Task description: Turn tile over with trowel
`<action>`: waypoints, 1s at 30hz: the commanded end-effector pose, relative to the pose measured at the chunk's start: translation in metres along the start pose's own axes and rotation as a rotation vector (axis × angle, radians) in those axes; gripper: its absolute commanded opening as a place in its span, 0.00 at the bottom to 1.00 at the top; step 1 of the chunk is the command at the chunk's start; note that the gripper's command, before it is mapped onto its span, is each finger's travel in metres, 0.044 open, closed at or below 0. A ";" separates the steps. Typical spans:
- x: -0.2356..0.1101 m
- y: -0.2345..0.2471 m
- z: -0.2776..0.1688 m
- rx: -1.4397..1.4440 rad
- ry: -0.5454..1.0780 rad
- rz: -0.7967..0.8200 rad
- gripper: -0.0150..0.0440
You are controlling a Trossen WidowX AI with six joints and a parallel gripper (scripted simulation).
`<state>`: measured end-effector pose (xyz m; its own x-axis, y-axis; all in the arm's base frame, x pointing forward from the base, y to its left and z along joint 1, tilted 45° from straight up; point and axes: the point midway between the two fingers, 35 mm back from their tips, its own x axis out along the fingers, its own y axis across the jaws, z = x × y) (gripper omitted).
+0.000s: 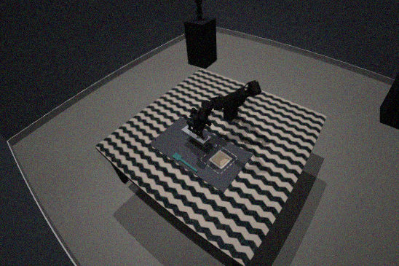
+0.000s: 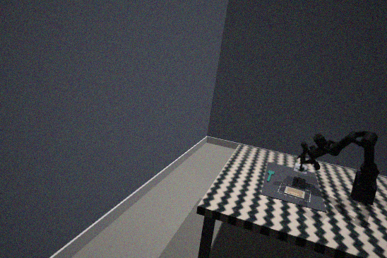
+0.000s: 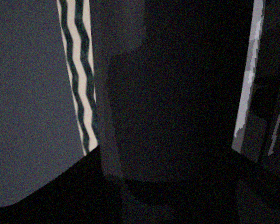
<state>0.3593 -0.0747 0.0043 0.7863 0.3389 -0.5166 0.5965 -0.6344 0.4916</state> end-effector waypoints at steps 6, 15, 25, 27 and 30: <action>0.001 -0.001 -0.001 -0.001 0.001 -0.003 0.25; 0.021 0.013 0.024 0.164 -0.104 -0.040 0.25; 0.048 0.026 0.061 0.404 -0.280 -0.085 0.25; 0.053 0.028 0.068 0.449 -0.317 -0.092 0.25; 0.060 0.030 0.079 0.515 -0.374 -0.101 0.25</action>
<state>0.4048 -0.1173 -0.0607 0.5913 0.2376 -0.7707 0.4845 -0.8686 0.1039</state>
